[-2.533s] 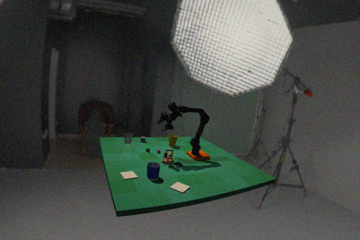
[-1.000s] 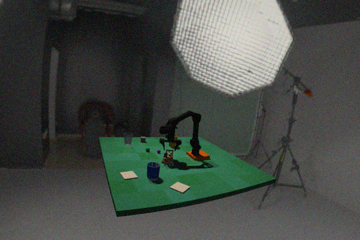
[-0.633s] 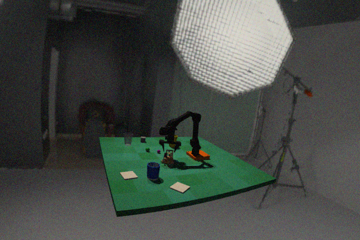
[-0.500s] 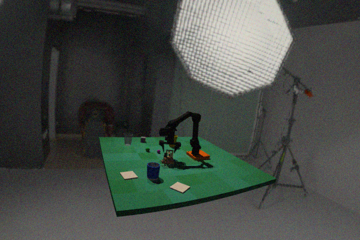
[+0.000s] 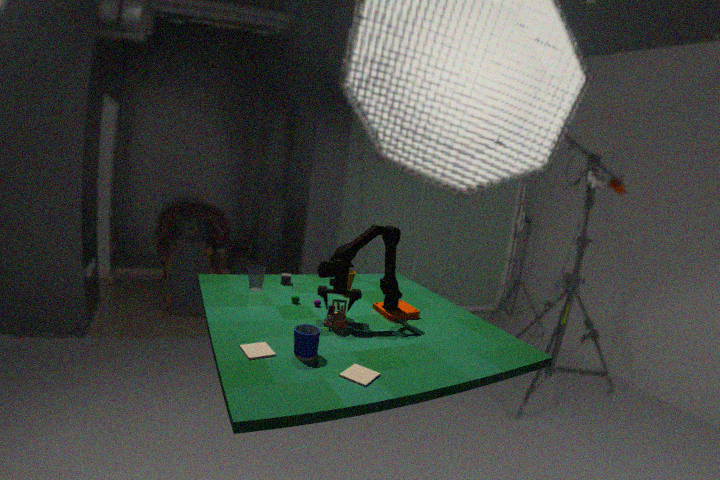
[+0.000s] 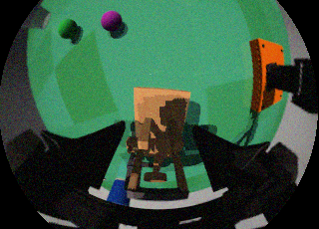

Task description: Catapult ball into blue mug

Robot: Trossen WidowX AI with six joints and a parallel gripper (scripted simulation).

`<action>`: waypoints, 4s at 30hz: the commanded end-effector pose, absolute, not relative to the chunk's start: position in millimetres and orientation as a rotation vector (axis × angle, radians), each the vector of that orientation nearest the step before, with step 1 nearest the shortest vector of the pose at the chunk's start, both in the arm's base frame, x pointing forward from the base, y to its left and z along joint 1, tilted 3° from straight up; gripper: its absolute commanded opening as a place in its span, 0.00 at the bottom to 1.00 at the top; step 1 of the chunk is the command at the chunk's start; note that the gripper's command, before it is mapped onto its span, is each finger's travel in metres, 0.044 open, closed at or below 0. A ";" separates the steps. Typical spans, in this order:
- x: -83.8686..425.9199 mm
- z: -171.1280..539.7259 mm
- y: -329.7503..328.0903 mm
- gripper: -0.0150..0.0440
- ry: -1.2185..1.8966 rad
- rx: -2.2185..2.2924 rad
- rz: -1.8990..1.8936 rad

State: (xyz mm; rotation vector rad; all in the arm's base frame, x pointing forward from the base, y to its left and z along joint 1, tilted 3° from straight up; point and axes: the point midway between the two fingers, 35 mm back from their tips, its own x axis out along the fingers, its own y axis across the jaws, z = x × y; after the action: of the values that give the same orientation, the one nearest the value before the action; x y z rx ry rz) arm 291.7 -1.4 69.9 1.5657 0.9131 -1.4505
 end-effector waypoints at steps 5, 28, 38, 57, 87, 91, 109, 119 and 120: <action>291.0 58.2 -2.3 1.00 0.914 1.559 -1.457; 288.0 108.1 -1.0 0.25 0.915 1.563 -1.453; 286.3 109.7 24.2 0.25 1.021 1.429 -1.330; 282.4 107.1 105.4 0.25 1.296 0.954 -0.890; 289.4 69.2 107.3 0.25 1.298 0.950 -0.885; 289.6 62.7 107.1 0.25 1.298 0.950 -0.885; 288.1 62.3 106.8 0.70 1.300 0.949 -0.893; 285.0 141.2 108.2 1.00 1.301 0.949 -0.894; 282.7 152.6 107.6 1.00 1.301 0.948 -0.894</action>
State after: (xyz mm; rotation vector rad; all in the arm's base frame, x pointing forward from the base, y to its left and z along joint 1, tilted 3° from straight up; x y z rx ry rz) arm 286.2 107.6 112.6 0.9275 1.3203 -0.9146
